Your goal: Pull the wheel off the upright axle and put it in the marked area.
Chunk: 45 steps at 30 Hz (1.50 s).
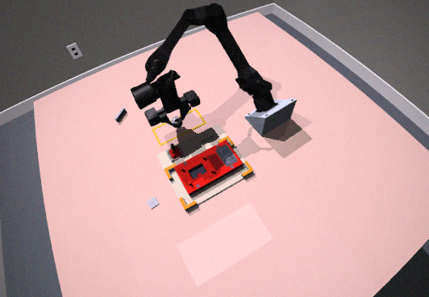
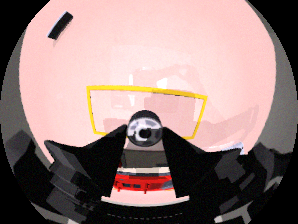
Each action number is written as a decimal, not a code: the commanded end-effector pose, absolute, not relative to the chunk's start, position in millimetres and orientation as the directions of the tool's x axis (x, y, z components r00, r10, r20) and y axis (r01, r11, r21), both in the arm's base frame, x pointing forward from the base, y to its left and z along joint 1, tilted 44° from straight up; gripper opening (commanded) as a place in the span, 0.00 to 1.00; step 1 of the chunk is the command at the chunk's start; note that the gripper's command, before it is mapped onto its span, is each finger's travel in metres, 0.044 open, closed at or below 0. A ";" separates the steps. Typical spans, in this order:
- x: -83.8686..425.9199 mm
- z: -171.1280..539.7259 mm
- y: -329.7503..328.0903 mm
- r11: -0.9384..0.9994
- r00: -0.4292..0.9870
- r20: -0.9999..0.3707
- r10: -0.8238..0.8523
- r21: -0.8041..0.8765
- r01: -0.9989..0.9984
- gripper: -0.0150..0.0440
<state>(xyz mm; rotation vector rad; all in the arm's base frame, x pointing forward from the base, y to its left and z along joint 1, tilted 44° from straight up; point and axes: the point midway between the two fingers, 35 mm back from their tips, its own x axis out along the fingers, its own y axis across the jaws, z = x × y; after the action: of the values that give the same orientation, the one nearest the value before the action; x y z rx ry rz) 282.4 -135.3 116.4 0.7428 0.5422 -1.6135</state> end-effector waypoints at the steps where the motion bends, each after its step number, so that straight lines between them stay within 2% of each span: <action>1: 277.8 102.1 -150.6 -0.171 -0.078 -0.719 -0.691 0.057 0.984 0.25; 7: 277.0 100.1 -152.8 -0.171 -0.079 -0.718 -0.691 0.057 0.984 0.25; 18: 277.7 103.4 -148.8 -0.176 -0.082 -0.723 -0.686 0.055 0.983 0.74; 19: 278.3 105.7 -146.5 -0.176 -0.082 -0.723 -0.686 0.055 0.983 0.76; 30: 282.2 144.4 -108.9 -0.171 -0.079 -0.721 -0.688 0.055 0.984 0.76; 35: 261.3 139.4 -81.4 -0.166 -0.076 -0.731 -0.678 0.052 0.985 0.99; 41: 217.2 145.9 -39.6 -0.170 -0.084 -0.726 -0.683 0.047 0.984 1.00; 45: 212.1 146.8 -36.2 -0.171 -0.085 -0.723 -0.685 0.047 0.984 1.00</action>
<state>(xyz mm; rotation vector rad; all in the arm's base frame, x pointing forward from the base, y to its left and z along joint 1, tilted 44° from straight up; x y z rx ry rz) 223.9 -43.0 145.7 0.7332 0.5543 -1.6070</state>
